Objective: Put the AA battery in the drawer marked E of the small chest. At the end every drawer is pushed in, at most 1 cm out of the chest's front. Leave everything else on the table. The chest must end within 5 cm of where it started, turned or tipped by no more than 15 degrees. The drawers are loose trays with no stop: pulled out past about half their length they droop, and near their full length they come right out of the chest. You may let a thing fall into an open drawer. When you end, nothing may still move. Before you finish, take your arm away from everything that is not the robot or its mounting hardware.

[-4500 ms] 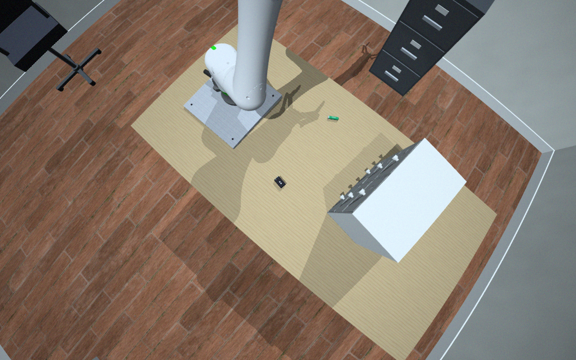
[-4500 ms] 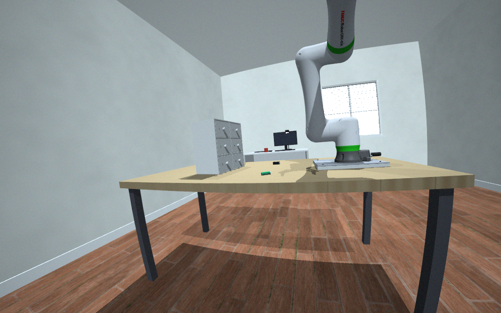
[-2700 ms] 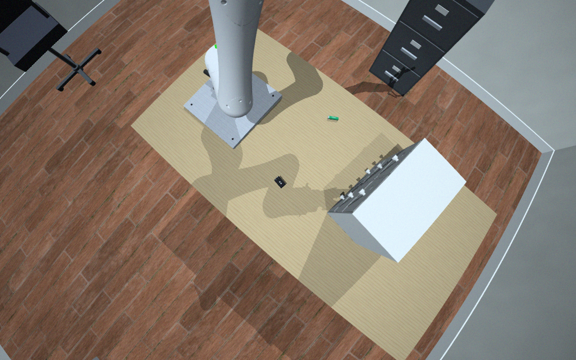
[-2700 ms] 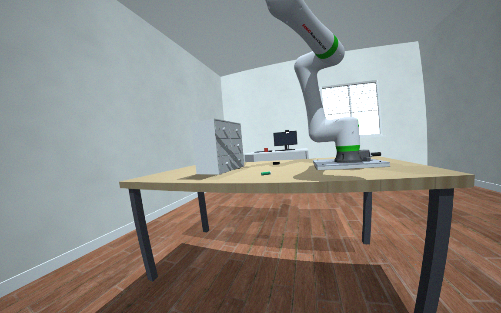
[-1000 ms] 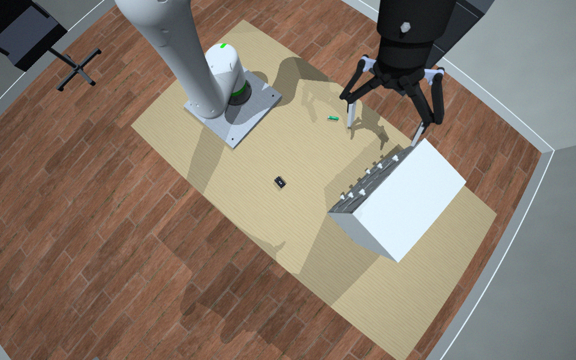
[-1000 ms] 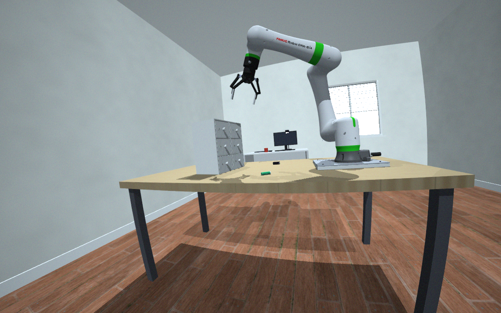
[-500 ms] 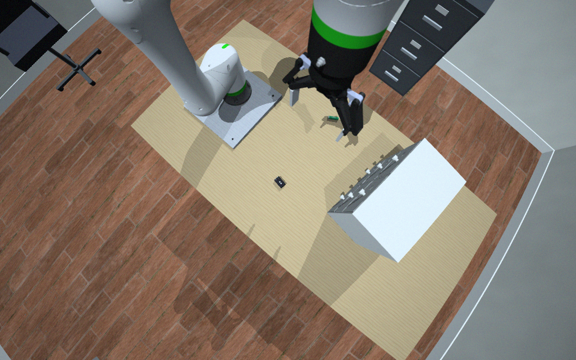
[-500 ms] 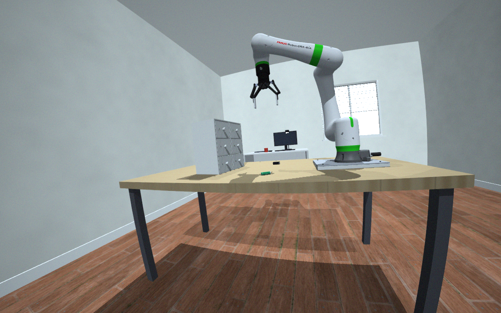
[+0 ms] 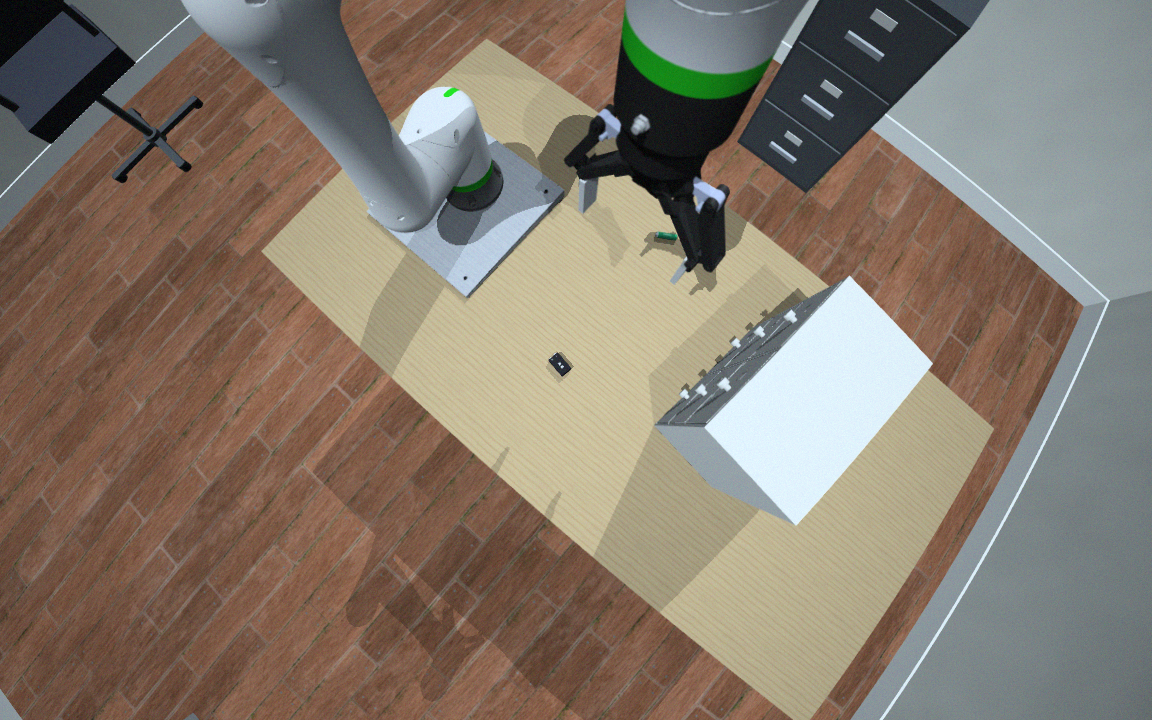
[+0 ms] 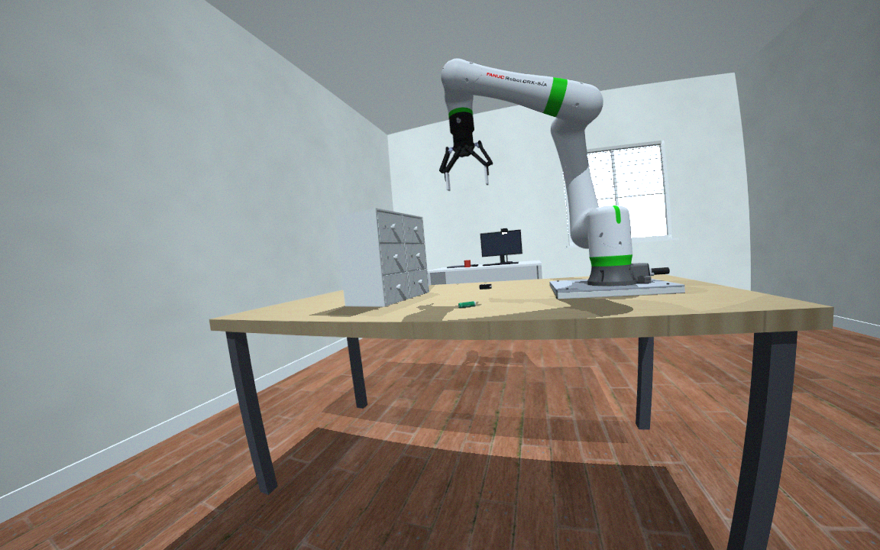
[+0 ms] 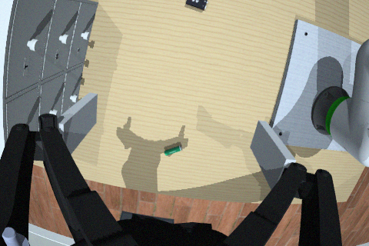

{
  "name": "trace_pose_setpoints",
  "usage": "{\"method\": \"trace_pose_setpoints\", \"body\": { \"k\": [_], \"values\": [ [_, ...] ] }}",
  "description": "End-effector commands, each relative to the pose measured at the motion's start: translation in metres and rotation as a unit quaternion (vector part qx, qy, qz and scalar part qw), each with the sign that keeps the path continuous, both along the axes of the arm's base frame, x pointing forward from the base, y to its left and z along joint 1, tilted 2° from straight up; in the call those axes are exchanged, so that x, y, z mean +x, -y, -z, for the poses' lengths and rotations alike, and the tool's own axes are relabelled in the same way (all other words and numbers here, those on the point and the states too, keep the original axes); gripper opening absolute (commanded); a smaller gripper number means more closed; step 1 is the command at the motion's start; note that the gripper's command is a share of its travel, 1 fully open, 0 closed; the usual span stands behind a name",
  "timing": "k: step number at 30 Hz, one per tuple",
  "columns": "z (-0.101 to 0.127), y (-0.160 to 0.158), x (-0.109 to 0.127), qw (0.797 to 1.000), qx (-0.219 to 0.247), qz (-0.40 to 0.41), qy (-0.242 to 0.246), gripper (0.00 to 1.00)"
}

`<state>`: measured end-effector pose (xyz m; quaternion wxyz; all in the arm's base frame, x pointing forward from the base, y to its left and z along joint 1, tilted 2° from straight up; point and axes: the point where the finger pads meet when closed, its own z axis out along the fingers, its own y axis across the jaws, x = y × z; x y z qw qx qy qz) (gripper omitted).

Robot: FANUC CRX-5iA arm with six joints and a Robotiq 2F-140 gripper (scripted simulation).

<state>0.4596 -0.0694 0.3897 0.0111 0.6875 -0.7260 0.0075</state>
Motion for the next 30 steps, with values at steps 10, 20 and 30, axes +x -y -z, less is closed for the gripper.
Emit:
{"method": "trace_pose_setpoints", "body": {
  "k": [10, 20, 30],
  "values": [
    [-0.0002, 0.0, 0.0001, 1.0, 0.0, 0.0, 0.0, 1.0],
    [0.0002, -0.0001, 0.0001, 1.0, 0.0, 0.002, 0.0, 1.0],
    [0.0051, -0.0007, 0.0008, 1.0, 0.0, 0.03, 0.001, 1.0]
  ]
}}
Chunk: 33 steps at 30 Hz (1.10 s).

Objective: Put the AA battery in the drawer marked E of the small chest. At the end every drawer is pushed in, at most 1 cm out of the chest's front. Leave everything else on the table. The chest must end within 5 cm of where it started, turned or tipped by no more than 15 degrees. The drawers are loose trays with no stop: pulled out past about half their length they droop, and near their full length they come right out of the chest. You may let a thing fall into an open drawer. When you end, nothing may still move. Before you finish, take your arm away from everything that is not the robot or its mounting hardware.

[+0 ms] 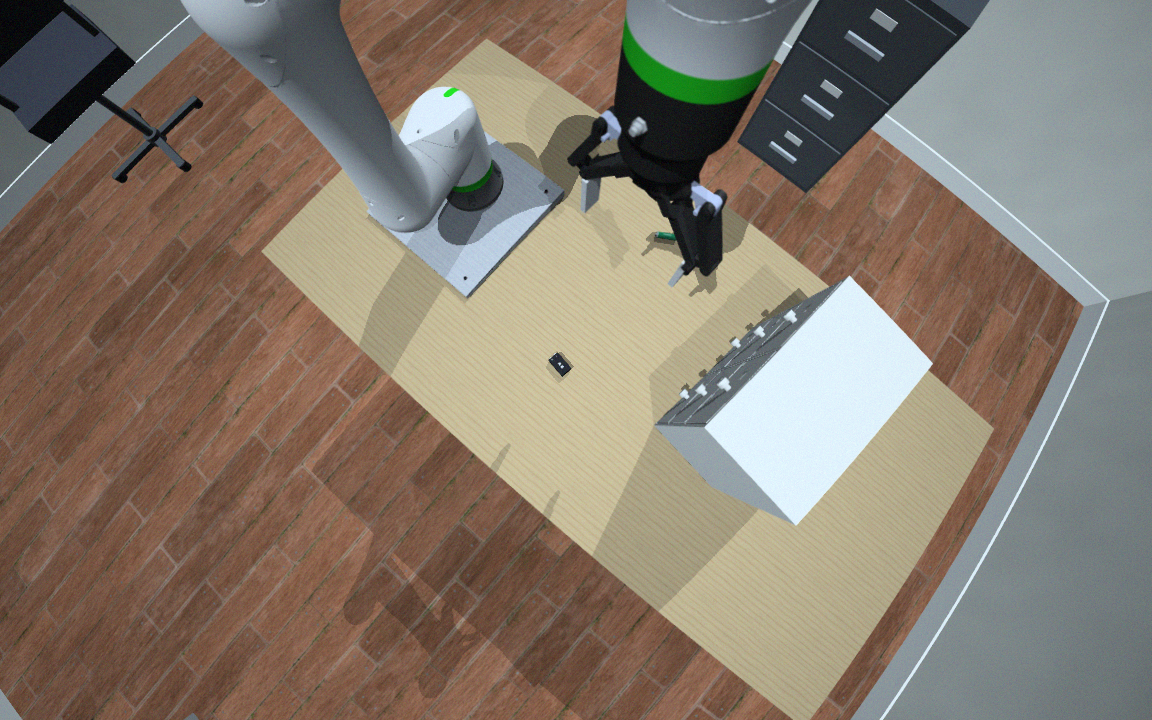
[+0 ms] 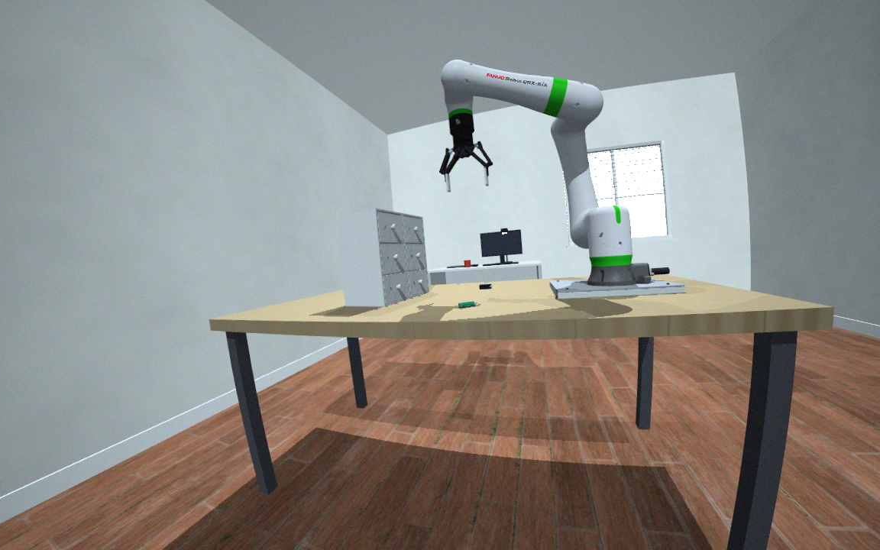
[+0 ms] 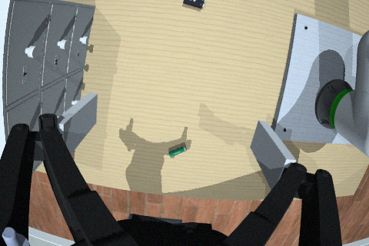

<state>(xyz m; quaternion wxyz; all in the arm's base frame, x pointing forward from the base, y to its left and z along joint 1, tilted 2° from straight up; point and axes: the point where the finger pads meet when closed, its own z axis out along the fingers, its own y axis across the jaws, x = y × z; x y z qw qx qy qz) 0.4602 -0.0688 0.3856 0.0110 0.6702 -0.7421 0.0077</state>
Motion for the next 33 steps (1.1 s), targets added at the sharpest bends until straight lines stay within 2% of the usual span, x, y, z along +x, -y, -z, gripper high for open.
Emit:
{"method": "trace_pose_setpoints", "body": {
  "k": [1, 7, 20, 22, 33],
  "values": [
    [0.002, 0.0, 0.0, 1.0, 0.0, 0.011, 0.001, 1.0],
    [0.006, -0.001, 0.001, 0.999, 0.0, 0.036, 0.001, 1.0],
    [0.029, -0.004, 0.004, 0.986, -0.001, 0.166, 0.005, 1.0],
    [0.029, -0.004, 0.004, 0.986, -0.001, 0.166, 0.005, 1.0],
    [0.056, -0.008, 0.008, 0.948, -0.002, 0.317, 0.009, 1.0]
  ]
}}
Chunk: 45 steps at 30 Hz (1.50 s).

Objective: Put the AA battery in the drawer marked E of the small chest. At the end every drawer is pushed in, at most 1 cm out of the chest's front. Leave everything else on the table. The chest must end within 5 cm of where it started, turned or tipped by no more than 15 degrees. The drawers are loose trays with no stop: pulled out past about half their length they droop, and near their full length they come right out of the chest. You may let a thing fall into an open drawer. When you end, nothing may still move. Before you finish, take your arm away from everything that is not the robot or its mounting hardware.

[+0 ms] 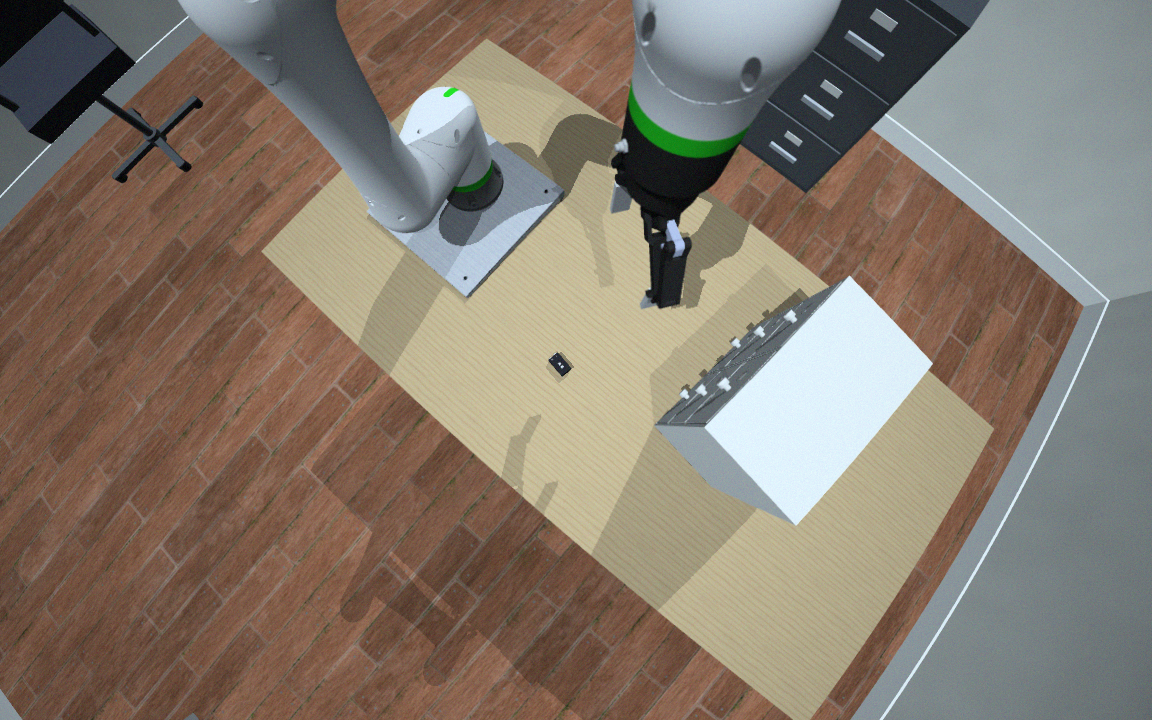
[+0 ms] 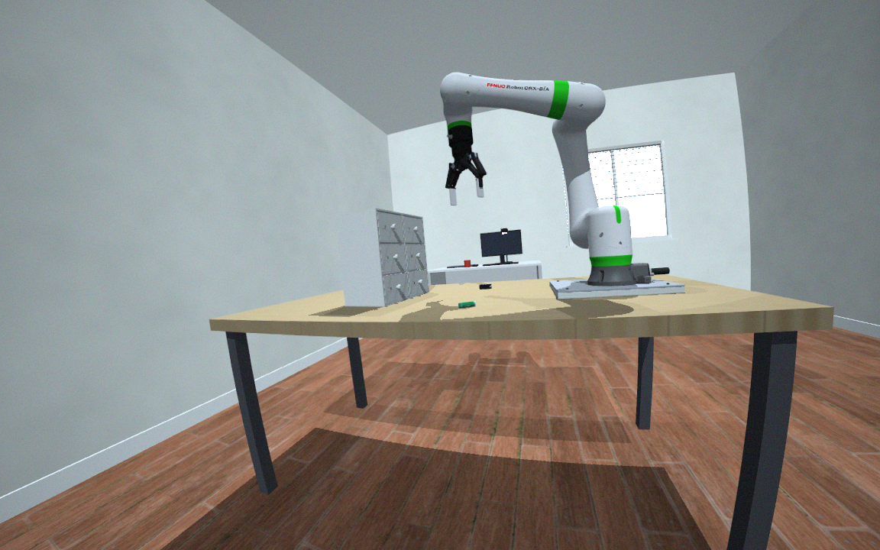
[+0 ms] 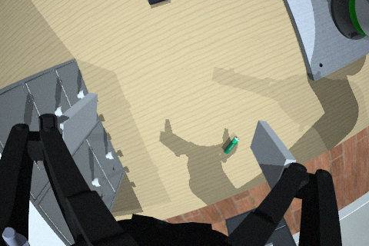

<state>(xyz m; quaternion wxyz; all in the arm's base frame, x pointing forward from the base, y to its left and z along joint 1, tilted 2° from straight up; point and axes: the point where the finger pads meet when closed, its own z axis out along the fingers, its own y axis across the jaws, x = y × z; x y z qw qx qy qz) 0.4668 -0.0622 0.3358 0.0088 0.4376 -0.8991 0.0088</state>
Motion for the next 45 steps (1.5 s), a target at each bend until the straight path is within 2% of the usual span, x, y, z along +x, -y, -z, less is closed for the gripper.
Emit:
{"method": "trace_pose_setpoints", "body": {
  "k": [1, 10, 21, 23, 38, 40, 45],
  "values": [
    [0.009, -0.001, 0.001, 0.998, -0.002, 0.056, 0.003, 1.0],
    [0.029, -0.004, 0.004, 0.986, -0.002, 0.164, 0.005, 1.0],
    [0.057, -0.008, 0.008, 0.947, -0.004, 0.32, 0.009, 1.0],
    [0.057, -0.008, 0.008, 0.947, -0.004, 0.32, 0.009, 1.0],
    [0.084, -0.011, 0.011, 0.886, -0.004, 0.464, 0.013, 1.0],
    [0.084, -0.011, 0.011, 0.886, -0.004, 0.464, 0.013, 1.0],
    [0.09, -0.012, 0.012, 0.871, -0.005, 0.49, 0.013, 1.0]
  ]
}}
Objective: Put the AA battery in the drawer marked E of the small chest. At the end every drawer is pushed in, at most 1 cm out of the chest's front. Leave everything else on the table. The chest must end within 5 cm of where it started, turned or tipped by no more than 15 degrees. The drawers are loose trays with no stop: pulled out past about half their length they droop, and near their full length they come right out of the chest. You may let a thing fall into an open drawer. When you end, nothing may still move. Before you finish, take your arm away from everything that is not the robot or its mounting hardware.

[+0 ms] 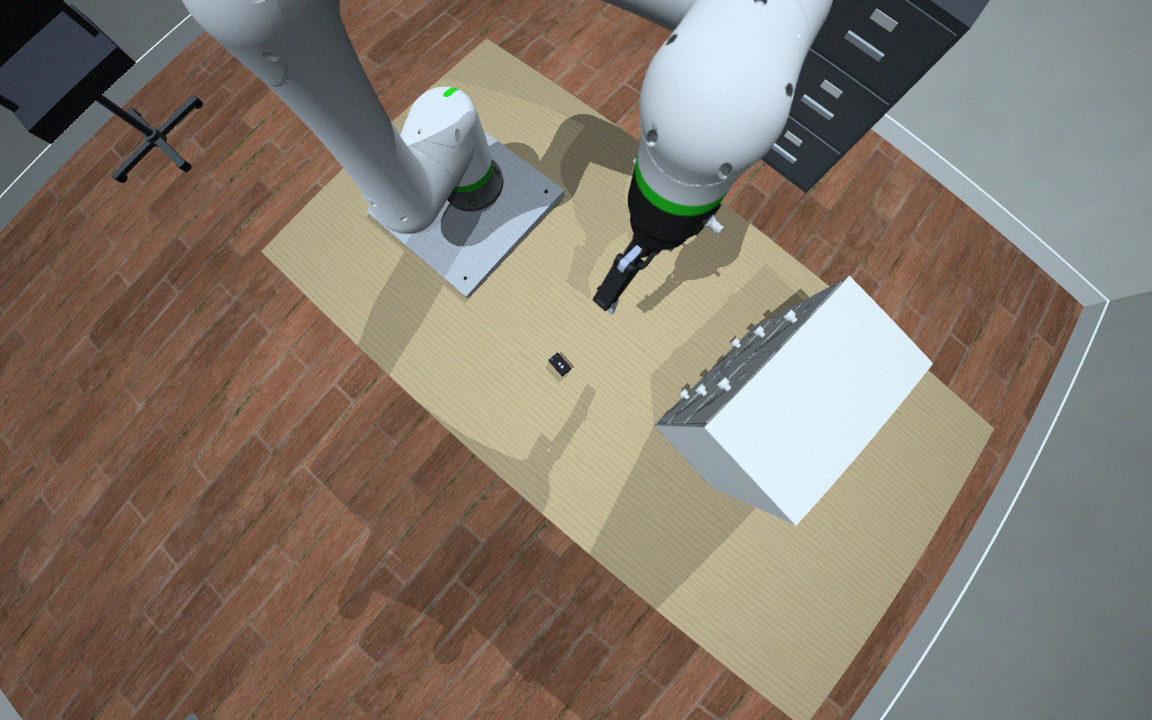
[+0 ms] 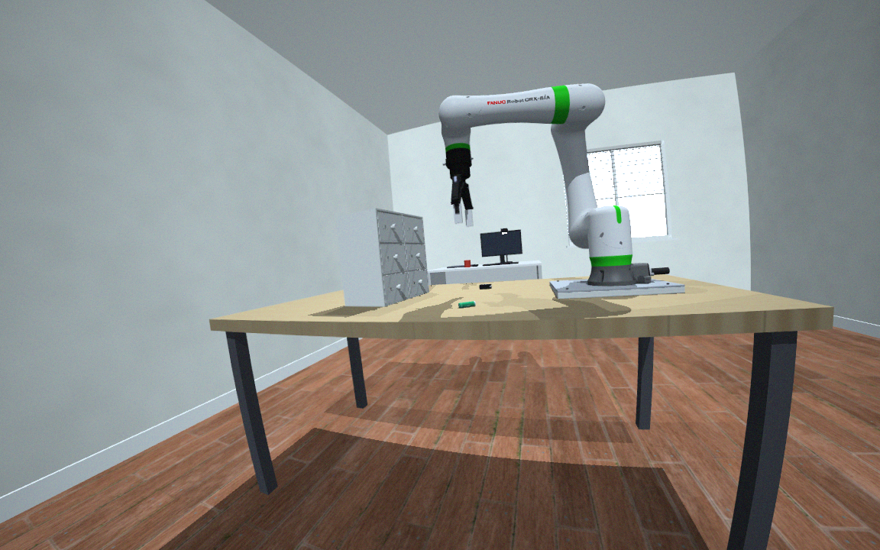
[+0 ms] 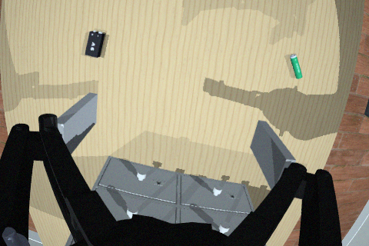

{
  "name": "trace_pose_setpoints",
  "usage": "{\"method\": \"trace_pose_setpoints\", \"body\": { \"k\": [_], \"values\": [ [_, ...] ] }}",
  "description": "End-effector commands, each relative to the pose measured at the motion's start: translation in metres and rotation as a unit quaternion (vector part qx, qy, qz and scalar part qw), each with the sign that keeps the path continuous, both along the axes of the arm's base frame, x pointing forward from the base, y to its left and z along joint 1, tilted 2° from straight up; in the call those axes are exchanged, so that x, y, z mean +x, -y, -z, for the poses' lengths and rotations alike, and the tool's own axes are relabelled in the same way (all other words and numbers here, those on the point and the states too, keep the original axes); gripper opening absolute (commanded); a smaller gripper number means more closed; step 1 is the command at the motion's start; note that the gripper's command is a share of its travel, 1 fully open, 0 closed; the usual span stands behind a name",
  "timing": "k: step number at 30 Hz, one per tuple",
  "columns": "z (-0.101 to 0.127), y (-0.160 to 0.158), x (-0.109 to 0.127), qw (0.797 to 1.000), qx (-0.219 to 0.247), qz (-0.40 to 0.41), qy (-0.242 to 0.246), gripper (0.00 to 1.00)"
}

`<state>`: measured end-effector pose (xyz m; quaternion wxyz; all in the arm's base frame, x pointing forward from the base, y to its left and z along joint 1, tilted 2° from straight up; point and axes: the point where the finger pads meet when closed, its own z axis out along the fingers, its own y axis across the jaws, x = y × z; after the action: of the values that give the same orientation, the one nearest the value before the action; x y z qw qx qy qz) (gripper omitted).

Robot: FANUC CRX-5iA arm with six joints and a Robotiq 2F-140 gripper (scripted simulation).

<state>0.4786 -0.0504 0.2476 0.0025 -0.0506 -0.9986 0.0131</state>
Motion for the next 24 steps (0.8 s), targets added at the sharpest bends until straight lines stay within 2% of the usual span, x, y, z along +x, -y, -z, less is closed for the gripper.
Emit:
{"method": "trace_pose_setpoints", "body": {
  "k": [1, 20, 24],
  "values": [
    [0.002, 0.0, 0.0, 1.0, 0.0, 0.014, 0.001, 1.0],
    [0.007, -0.001, 0.001, 0.999, 0.0, 0.039, 0.001, 1.0],
    [0.015, -0.012, 0.009, 0.999, 0.016, 0.024, 0.014, 1.0]
  ]
}}
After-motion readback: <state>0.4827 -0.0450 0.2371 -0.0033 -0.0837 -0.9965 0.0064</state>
